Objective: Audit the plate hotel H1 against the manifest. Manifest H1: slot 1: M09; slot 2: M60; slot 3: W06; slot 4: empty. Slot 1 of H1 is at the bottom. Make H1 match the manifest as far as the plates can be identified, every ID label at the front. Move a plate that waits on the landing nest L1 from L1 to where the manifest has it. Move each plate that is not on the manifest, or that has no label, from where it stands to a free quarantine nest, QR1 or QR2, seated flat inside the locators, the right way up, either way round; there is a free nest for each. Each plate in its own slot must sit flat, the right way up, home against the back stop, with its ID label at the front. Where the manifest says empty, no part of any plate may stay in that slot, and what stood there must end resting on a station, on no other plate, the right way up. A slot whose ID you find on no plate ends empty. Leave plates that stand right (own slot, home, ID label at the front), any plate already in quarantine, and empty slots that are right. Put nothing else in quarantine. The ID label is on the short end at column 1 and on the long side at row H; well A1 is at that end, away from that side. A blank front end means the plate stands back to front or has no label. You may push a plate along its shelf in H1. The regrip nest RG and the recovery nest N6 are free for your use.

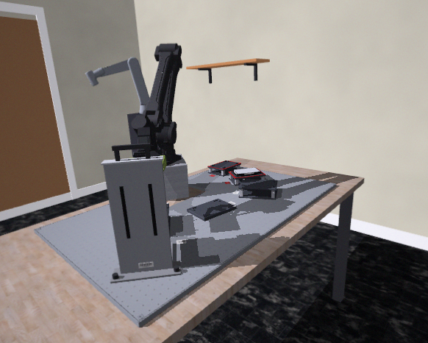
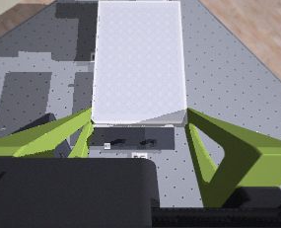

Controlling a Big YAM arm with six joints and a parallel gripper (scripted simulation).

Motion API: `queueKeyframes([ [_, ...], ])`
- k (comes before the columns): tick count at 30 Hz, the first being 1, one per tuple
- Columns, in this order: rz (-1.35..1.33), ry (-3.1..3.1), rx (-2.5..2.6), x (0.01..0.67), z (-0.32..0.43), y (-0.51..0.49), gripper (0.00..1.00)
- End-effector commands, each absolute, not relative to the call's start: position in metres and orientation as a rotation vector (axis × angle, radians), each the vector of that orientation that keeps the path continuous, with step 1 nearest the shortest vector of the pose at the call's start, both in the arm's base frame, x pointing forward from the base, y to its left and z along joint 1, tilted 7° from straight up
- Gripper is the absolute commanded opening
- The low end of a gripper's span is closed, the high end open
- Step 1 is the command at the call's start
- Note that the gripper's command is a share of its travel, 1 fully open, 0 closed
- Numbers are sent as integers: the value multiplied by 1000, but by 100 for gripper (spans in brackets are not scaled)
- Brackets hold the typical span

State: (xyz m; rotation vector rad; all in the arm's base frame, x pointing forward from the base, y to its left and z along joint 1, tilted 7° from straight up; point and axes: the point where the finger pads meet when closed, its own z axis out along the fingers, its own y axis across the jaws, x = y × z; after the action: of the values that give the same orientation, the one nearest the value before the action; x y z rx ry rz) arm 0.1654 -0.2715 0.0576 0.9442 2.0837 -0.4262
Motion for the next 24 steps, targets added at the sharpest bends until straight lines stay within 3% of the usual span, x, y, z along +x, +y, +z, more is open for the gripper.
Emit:
queueKeyframes([
  [1, -471, 2023, 902, 181, 87, -296, 86],
  [24, -463, 2031, 907, 194, 82, -308, 86],
])
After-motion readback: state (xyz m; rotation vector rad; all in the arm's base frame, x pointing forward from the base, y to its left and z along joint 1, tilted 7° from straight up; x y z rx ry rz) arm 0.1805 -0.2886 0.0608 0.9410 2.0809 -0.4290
